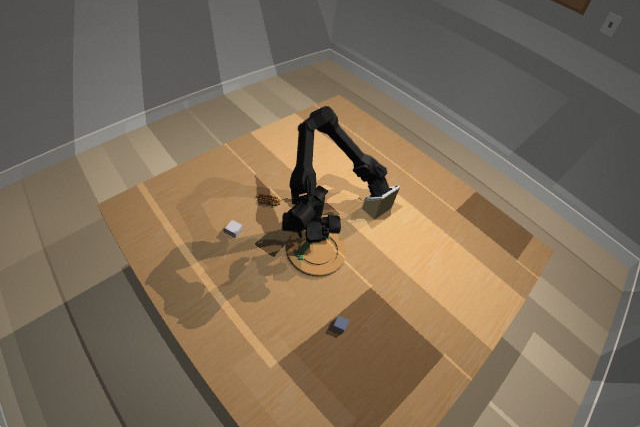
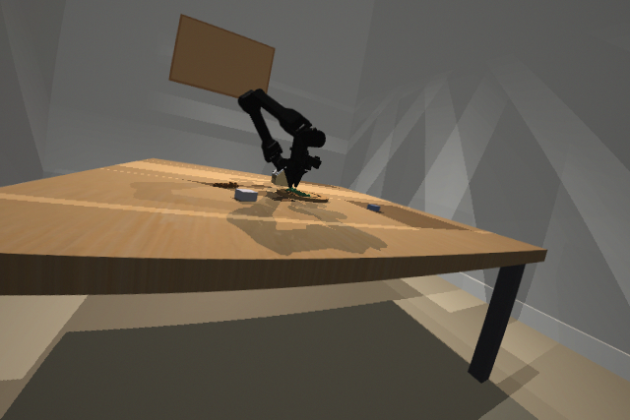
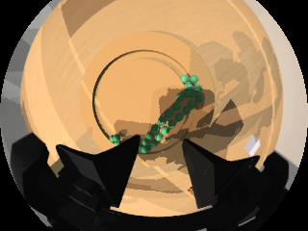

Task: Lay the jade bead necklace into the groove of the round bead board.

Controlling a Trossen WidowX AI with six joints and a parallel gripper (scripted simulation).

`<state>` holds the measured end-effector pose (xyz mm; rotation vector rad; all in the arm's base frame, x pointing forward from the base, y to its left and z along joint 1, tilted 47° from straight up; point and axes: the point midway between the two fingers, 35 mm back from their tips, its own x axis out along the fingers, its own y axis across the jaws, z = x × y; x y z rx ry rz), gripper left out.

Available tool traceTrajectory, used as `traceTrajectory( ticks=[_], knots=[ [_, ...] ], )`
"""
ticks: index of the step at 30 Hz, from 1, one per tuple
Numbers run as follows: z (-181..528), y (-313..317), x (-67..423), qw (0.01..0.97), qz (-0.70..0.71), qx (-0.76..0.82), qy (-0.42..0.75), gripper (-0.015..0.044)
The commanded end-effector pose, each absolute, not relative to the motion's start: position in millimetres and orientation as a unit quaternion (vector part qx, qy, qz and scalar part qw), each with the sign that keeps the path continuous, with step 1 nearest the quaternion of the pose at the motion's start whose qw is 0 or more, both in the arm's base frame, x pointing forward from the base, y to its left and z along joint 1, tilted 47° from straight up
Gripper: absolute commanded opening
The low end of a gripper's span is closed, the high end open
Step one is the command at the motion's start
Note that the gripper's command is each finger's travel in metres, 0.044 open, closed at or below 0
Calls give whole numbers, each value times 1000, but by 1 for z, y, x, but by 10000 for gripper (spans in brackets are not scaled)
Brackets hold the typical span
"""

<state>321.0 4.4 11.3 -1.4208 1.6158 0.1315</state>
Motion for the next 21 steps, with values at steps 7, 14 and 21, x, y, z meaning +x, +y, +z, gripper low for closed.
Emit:
traceTrajectory(
  ticks=[7,14,21],
  knots=[
    [0,-7,319,464,56,-585,663,250],
    [2,-5,320,469,56,-582,662,198],
    [2,-5,320,469,56,-582,662,14]
  ],
)
